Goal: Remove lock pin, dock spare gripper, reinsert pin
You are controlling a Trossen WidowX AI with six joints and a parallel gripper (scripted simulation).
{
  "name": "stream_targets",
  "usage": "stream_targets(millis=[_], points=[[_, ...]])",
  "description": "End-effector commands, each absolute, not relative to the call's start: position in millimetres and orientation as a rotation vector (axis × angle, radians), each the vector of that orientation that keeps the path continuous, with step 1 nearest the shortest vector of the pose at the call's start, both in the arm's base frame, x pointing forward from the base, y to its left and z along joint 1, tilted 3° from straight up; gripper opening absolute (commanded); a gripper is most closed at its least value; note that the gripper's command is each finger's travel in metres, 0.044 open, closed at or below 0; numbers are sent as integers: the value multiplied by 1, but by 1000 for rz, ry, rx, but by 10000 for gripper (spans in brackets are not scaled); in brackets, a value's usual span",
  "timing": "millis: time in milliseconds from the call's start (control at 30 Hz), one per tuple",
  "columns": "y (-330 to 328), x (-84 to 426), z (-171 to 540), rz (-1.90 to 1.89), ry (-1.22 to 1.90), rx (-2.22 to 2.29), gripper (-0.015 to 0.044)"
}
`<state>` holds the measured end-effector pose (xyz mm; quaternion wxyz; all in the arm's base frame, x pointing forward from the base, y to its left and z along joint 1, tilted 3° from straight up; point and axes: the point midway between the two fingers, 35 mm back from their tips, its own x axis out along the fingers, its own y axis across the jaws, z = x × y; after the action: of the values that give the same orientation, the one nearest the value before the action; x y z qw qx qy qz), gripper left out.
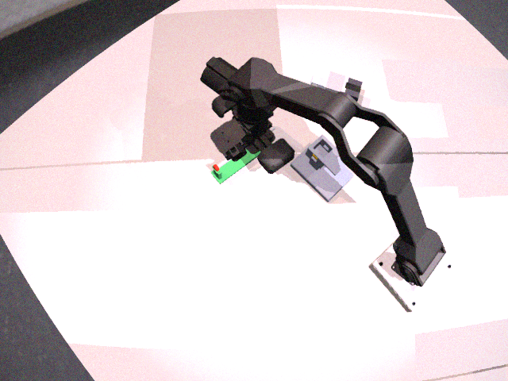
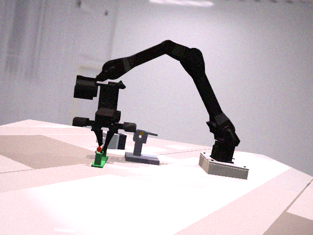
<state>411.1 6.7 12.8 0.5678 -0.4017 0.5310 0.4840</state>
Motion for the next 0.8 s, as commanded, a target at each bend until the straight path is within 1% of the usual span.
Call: stream_targets(millis=[0,400,767], points=[[7,411,9,1141,1248,-945,0],[7,411,11,1135,1245,-945,0],[7,411,11,1135,1245,-945,289]])
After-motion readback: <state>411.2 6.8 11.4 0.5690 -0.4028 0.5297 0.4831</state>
